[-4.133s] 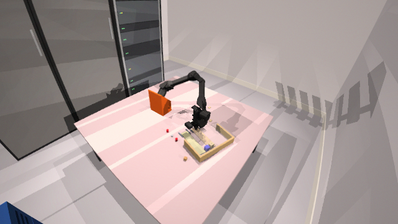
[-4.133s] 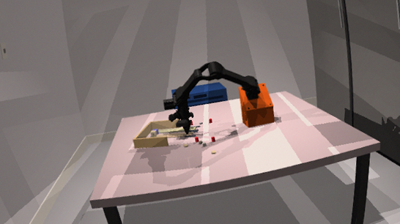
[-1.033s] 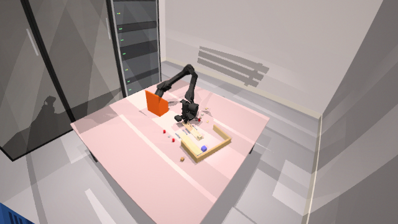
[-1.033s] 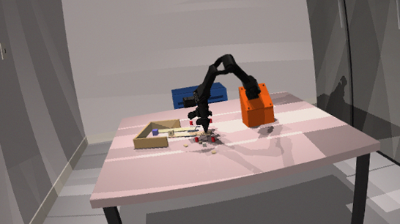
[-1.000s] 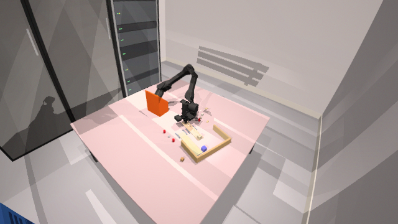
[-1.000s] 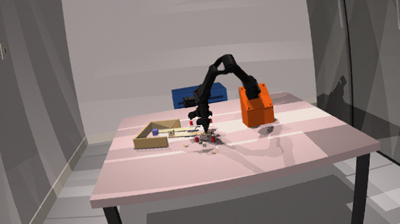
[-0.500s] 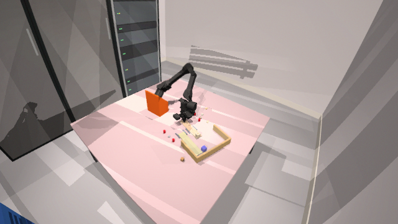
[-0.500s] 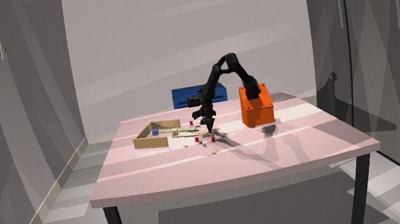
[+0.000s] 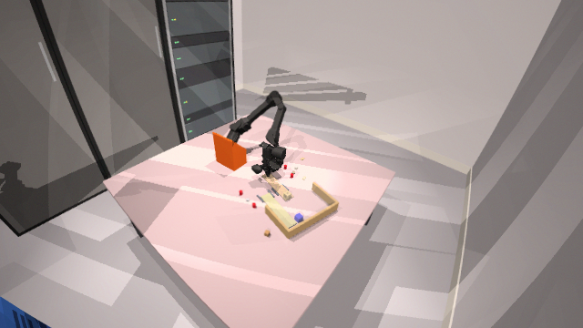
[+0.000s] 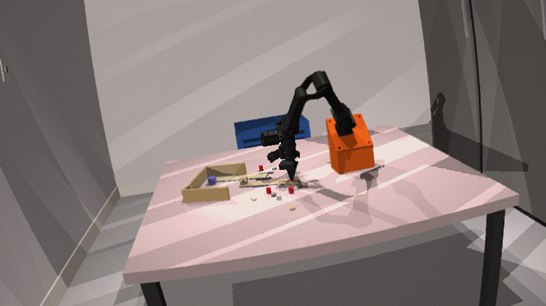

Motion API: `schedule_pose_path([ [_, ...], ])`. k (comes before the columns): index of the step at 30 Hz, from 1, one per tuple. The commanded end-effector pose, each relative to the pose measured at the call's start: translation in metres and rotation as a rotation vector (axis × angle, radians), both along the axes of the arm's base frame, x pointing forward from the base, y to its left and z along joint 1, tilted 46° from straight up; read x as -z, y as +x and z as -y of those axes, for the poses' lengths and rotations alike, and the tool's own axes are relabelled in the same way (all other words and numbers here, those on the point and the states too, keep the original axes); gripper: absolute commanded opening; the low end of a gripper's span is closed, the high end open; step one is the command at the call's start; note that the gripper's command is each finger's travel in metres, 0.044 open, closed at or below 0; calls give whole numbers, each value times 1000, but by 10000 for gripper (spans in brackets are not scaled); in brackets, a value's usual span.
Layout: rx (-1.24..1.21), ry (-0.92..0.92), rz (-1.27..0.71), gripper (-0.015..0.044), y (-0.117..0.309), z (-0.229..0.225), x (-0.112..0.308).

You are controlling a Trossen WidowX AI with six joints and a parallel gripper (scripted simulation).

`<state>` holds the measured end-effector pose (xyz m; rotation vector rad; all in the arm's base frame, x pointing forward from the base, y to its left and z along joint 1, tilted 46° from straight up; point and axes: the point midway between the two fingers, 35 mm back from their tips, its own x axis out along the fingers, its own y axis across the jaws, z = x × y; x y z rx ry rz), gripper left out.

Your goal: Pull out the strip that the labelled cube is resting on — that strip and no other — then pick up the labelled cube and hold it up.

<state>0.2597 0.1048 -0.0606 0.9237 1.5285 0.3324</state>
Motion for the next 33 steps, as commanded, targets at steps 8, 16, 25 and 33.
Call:
schedule_pose_path([
  [8,-15,3,-29,0,-24,-9,0],
  [16,-15,4,-30,0,-29,-11,-1],
  [25,-15,4,-30,0,-29,-11,-1],
  [33,-15,4,-30,0,-29,-11,-1],
])
